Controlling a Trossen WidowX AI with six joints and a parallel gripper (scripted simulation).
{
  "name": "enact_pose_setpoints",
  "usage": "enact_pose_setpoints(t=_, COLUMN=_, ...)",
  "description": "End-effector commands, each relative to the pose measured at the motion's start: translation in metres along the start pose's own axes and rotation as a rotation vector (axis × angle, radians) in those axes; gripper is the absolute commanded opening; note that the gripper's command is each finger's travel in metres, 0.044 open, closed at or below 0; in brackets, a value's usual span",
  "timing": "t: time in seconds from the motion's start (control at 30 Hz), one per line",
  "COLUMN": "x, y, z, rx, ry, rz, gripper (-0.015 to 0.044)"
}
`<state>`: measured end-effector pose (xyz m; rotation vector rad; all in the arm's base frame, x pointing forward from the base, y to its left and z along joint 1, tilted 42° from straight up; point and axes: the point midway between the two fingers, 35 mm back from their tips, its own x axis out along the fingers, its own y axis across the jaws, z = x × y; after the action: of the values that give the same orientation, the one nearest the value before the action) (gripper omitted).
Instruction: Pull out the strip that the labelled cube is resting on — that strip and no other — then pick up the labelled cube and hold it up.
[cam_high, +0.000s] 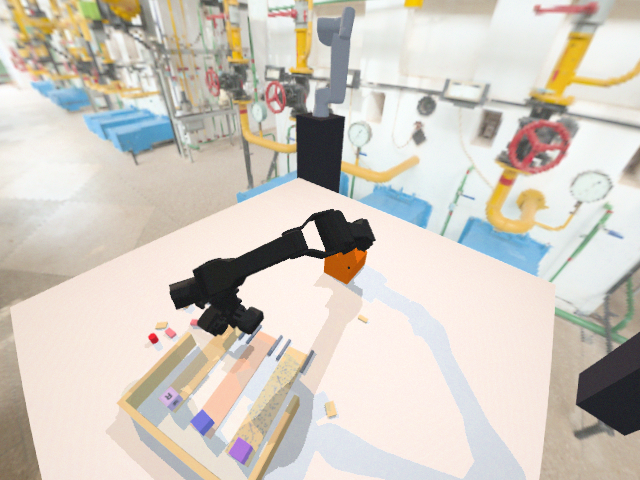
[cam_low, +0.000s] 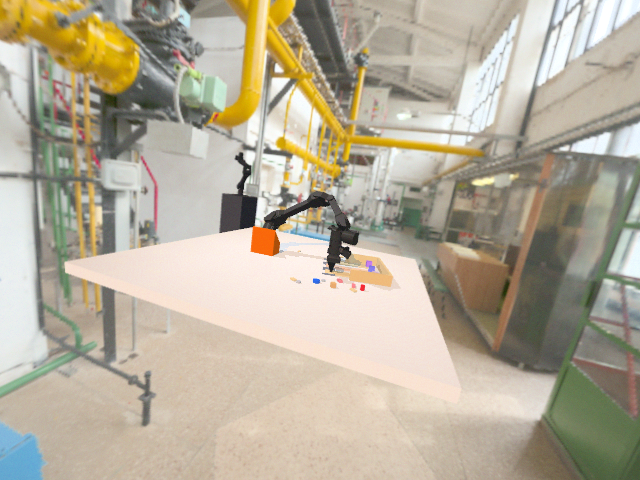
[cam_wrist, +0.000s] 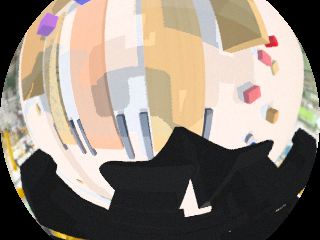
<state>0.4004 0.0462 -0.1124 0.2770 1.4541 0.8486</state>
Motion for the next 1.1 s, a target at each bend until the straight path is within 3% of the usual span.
enact_pose_setpoints(t=0.0, x=0.003, y=0.001, z=-0.002, rx=0.002, ry=0.001, rz=0.005, gripper=0.0000)
enact_pose_setpoints(t=1.07, x=0.005, y=-0.001, z=-0.052, rx=0.004, ry=0.003, rz=0.004, gripper=0.0000)
